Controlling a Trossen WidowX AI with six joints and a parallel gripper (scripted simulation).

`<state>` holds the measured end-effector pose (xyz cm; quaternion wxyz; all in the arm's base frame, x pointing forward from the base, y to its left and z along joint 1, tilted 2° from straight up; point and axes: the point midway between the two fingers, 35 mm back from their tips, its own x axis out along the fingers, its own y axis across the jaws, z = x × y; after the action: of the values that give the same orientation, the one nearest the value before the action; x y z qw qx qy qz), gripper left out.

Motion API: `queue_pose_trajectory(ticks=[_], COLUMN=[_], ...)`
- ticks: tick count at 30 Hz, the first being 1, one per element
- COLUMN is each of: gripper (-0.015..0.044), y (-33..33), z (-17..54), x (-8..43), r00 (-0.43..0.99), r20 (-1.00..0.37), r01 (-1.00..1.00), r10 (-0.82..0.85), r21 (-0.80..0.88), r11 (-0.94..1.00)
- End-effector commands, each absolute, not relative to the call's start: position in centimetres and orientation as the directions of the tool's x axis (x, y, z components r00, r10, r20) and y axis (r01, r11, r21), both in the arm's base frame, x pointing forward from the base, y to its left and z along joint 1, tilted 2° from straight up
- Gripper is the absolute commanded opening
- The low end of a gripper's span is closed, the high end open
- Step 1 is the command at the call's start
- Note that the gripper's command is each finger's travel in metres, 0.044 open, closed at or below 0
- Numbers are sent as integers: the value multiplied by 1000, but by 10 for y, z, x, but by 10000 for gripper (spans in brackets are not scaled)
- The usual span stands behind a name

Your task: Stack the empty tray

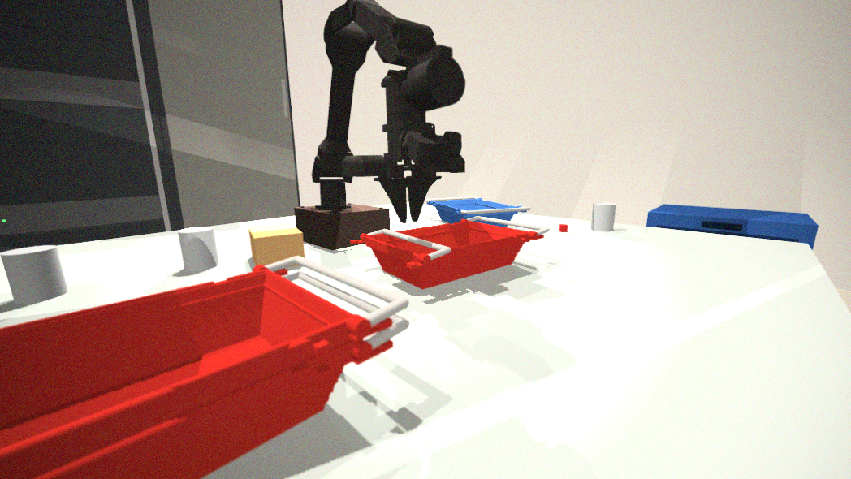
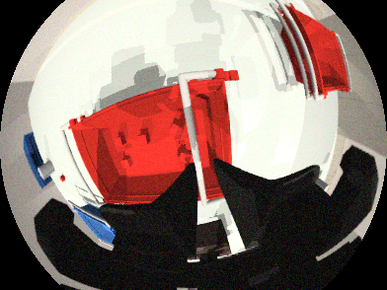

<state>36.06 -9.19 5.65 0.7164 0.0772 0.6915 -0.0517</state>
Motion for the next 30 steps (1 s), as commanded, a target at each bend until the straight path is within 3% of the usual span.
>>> queue_pose_trajectory(ticks=[1,20,30], gripper=[83,83,83], y=[-92,-92,-97], z=[56,58,160], x=[361,361,364], r00=[38,39,50], r20=[-999,-999,-998], r01=[181,181,186], r10=[33,33,30], r21=[39,39,39], r11=[983,983,982])
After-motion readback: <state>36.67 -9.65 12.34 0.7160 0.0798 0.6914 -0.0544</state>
